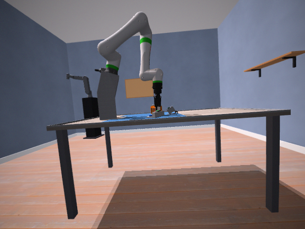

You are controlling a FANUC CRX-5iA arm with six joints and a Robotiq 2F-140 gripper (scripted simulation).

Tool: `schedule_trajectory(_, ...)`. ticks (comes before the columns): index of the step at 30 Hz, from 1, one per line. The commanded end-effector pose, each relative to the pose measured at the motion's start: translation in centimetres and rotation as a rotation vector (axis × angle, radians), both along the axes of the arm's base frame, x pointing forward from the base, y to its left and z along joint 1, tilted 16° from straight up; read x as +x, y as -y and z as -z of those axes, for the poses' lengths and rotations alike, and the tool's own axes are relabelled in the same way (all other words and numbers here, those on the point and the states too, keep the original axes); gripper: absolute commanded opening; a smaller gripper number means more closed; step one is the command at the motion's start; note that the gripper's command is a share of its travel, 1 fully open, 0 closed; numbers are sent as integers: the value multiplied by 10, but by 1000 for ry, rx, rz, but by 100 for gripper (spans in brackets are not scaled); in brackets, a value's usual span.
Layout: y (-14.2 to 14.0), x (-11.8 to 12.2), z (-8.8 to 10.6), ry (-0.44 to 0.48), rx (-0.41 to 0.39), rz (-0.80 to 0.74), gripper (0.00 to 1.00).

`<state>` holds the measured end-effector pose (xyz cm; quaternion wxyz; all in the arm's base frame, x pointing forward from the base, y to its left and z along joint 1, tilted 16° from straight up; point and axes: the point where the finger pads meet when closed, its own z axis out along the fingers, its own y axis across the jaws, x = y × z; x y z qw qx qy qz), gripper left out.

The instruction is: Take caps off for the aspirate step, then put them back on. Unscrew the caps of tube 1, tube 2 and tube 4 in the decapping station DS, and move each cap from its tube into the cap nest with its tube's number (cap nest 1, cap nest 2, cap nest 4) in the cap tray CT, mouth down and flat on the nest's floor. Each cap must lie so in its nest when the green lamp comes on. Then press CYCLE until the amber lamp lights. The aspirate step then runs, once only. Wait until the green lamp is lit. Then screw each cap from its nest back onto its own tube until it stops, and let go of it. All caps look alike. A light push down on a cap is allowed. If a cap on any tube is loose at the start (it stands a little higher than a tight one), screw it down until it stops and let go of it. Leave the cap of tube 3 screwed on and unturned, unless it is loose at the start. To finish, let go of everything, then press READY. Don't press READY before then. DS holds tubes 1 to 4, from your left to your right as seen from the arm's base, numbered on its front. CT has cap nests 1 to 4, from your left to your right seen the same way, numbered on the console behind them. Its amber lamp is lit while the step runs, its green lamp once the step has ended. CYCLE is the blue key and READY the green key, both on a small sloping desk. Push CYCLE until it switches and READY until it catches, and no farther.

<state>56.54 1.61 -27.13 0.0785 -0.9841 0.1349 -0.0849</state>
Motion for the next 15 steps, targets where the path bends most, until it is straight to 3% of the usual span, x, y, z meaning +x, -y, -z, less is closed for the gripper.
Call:
schedule_trajectory(1,0,0,2,60,-2,6,29)
schedule_trajectory(15,-1,1,5,60,-2,6,29)
